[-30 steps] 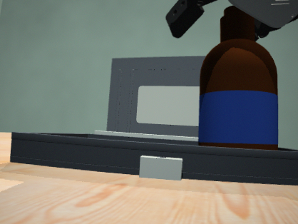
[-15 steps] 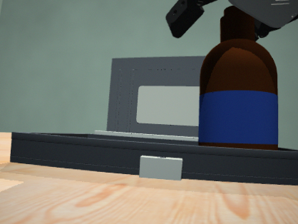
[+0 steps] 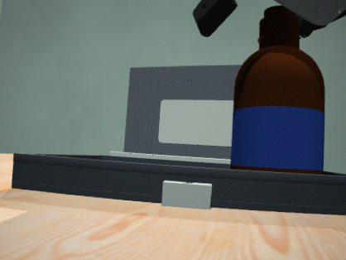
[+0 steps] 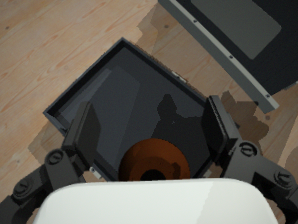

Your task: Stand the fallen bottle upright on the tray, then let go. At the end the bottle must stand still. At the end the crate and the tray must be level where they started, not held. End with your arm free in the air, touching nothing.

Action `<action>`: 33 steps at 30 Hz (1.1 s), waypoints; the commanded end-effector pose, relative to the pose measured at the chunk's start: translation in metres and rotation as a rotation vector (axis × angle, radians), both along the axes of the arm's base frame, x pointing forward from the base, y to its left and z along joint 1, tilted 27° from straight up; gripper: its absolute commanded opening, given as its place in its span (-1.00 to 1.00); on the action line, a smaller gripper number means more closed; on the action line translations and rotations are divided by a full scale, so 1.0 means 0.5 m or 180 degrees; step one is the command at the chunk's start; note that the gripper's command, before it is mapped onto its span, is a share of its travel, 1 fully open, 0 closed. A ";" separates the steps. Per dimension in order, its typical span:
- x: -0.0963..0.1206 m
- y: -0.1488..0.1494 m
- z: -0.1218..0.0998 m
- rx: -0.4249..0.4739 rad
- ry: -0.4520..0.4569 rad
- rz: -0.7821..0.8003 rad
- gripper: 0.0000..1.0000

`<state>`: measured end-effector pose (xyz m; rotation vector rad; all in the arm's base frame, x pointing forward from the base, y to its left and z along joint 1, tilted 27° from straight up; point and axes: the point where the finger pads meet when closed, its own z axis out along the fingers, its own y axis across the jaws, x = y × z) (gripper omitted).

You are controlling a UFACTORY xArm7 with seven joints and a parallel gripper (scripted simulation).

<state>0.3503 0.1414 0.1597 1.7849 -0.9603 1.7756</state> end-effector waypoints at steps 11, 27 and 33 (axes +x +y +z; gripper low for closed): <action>-0.020 0.013 0.047 0.0008 -0.0003 0.0004 1.00; -0.047 0.028 0.107 0.0008 -0.0003 0.0004 1.00; -0.054 0.032 0.123 0.0008 -0.0003 0.0004 1.00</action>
